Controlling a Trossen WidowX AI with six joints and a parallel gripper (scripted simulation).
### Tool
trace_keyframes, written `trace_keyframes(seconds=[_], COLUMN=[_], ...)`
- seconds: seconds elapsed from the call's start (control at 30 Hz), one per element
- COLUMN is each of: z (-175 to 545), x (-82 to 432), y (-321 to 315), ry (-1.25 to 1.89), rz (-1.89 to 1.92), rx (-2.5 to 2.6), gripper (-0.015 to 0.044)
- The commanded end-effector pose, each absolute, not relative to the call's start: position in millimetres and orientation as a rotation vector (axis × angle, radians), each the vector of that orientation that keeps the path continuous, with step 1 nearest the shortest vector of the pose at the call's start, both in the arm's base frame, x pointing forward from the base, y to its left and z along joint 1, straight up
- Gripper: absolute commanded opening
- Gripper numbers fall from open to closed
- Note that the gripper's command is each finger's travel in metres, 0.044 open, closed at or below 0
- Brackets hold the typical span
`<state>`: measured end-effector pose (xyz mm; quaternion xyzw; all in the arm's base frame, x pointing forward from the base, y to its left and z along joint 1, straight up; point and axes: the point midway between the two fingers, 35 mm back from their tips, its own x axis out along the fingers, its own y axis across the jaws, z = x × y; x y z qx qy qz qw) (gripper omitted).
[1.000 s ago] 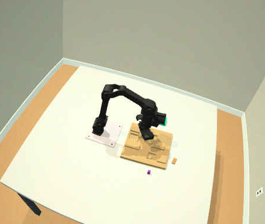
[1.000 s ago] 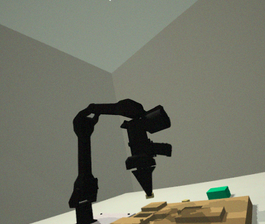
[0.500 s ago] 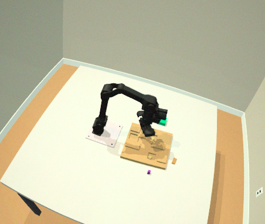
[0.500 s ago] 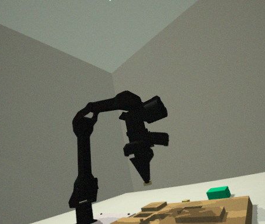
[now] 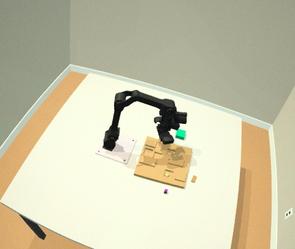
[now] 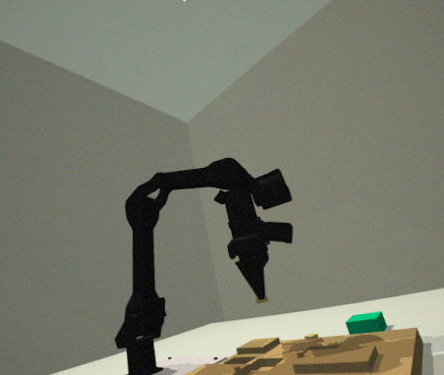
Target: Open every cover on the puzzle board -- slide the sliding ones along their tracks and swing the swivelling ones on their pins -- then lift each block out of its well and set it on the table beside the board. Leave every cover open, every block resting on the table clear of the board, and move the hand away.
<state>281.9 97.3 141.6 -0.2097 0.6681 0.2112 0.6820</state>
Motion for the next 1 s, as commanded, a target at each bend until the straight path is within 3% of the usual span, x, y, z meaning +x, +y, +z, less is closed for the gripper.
trace_keyframes(seconds=[0.0, 0.97], z=[143, 144], x=[280, 232], y=[113, 214], ry=[1.495, 1.496], rz=[0.473, 0.48], rx=[-0.467, -0.46], gripper=[0.008, 0.008])
